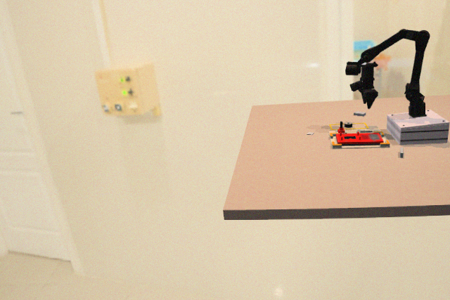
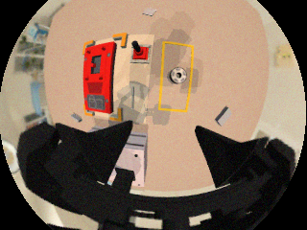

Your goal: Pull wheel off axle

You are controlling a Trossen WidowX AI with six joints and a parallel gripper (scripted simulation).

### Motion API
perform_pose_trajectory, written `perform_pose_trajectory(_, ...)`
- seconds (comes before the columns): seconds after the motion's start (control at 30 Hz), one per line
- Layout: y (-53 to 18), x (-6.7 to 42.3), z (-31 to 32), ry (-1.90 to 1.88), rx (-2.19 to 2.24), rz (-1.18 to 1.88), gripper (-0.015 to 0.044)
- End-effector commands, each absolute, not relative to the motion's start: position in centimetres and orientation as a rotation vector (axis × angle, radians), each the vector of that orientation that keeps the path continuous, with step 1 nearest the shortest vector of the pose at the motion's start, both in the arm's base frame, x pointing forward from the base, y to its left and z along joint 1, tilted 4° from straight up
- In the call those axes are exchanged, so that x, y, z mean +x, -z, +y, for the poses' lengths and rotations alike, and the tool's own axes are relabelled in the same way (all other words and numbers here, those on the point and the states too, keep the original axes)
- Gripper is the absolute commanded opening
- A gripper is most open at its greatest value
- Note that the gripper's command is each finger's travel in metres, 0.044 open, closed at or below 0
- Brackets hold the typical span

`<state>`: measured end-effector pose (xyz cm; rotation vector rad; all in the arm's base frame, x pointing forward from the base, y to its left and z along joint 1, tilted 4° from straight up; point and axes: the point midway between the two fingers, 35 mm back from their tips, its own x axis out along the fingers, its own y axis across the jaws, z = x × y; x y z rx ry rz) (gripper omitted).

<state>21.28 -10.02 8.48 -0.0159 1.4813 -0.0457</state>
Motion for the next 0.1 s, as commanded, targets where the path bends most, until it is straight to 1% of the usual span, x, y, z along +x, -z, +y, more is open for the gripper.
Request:
perform_pose_trajectory(0.0,-8.46,21.23,-9.92,0.038,-0.015,1.482,0.0440)
perform_pose_trajectory(0.07,-8.46,21.23,-9.92,0.038,-0.015,1.482,0.0440)
